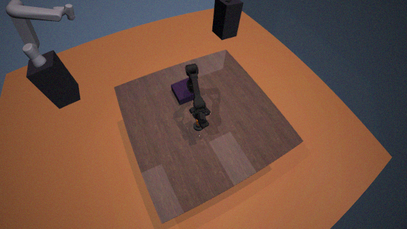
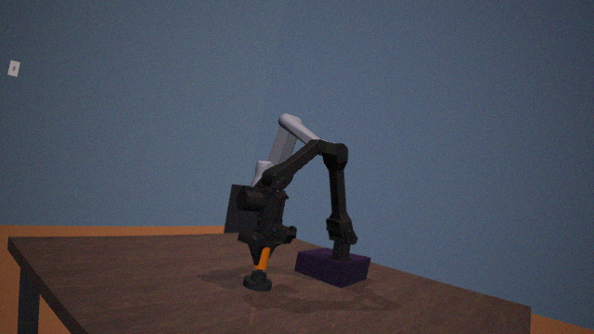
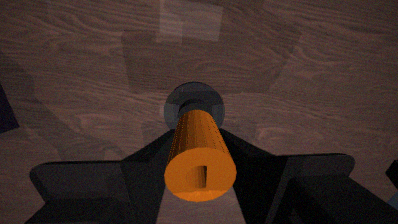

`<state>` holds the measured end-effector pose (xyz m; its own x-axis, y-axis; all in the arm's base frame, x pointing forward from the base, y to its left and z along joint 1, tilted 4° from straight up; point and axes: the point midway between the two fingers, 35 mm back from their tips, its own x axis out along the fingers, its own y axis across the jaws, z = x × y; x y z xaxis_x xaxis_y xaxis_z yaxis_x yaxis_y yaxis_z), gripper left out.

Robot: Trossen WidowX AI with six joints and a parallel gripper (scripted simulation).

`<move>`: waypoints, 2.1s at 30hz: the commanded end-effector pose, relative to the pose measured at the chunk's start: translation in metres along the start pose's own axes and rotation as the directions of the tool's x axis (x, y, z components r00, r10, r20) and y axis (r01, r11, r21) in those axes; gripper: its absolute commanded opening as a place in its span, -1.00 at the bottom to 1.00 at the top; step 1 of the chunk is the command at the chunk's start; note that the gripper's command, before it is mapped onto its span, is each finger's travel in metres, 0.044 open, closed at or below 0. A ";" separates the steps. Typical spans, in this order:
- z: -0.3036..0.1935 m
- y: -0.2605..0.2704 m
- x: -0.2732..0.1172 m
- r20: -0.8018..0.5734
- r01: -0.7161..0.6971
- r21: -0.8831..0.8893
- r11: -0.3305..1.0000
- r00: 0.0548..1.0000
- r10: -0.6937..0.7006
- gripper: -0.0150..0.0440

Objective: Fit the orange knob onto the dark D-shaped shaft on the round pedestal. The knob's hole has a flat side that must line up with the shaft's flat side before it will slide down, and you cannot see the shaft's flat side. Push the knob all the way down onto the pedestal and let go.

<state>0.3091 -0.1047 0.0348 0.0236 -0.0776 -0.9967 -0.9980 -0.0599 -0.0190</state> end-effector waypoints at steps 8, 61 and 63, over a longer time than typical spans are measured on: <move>0.000 0.000 -0.007 -0.001 0.002 -0.094 0.996 1.000 -0.002 -0.49; -0.002 -0.005 0.000 -0.001 0.003 -0.105 0.994 1.000 -0.003 -0.49; -0.002 -0.005 0.000 -0.001 0.003 -0.105 0.994 1.000 -0.003 -0.49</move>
<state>0.3103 -0.1051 0.0350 0.0125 -0.0742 -0.9972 -0.9872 -0.1592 -0.0005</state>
